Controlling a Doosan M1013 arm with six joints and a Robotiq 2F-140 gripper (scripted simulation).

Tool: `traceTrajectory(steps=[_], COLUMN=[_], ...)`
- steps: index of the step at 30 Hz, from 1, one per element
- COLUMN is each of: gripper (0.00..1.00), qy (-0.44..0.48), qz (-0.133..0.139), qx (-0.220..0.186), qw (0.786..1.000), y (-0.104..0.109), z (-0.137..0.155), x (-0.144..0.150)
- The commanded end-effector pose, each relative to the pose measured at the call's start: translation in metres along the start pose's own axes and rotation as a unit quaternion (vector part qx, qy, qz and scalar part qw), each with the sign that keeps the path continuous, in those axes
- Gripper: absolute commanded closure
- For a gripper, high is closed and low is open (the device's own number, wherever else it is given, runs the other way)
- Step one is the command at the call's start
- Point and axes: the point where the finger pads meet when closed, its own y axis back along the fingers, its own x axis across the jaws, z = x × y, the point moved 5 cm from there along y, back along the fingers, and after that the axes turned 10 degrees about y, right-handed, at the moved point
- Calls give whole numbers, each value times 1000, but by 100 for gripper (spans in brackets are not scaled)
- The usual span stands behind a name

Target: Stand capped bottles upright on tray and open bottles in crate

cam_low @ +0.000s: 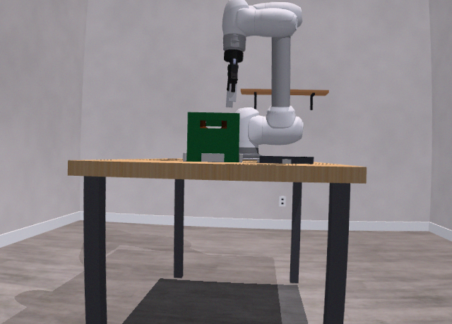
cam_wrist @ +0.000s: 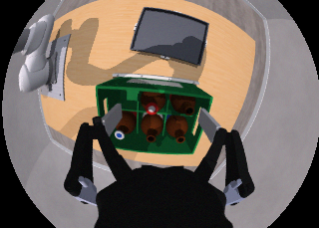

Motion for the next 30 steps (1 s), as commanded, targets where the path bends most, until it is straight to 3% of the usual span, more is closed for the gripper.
traceTrajectory(steps=[1,30], gripper=[0,0], qy=[-7,-25], qz=[-2,-5], qx=[9,18], qw=[1000,1000], y=[1,0], z=[12,83], x=[-5,-31])
